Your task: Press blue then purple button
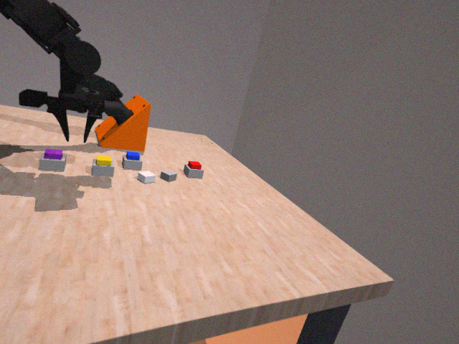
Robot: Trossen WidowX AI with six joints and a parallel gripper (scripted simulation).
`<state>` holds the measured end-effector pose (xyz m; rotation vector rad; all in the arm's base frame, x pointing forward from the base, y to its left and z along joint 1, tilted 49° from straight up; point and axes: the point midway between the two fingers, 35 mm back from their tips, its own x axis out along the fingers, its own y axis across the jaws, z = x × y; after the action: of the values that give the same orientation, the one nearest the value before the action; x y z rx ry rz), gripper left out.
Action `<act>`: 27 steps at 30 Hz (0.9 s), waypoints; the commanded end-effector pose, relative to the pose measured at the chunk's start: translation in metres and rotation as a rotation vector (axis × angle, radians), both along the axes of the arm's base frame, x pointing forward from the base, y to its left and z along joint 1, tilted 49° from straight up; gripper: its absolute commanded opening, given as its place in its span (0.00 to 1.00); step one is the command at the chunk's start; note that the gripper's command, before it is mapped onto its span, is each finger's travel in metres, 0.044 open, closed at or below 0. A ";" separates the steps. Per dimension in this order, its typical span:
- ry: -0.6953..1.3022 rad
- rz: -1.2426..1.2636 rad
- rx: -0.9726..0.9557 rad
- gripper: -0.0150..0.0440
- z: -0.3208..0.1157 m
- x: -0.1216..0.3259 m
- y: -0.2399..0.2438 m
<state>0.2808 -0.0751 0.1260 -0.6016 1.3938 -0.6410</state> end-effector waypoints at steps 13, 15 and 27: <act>0.038 0.001 0.045 0.93 -0.145 0.018 0.196; 0.037 -0.004 0.031 0.93 -0.164 0.008 0.216; 0.020 -0.018 -0.023 0.93 -0.217 -0.031 0.259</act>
<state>0.2506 0.1808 -0.0865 -0.6355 1.4184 -0.6506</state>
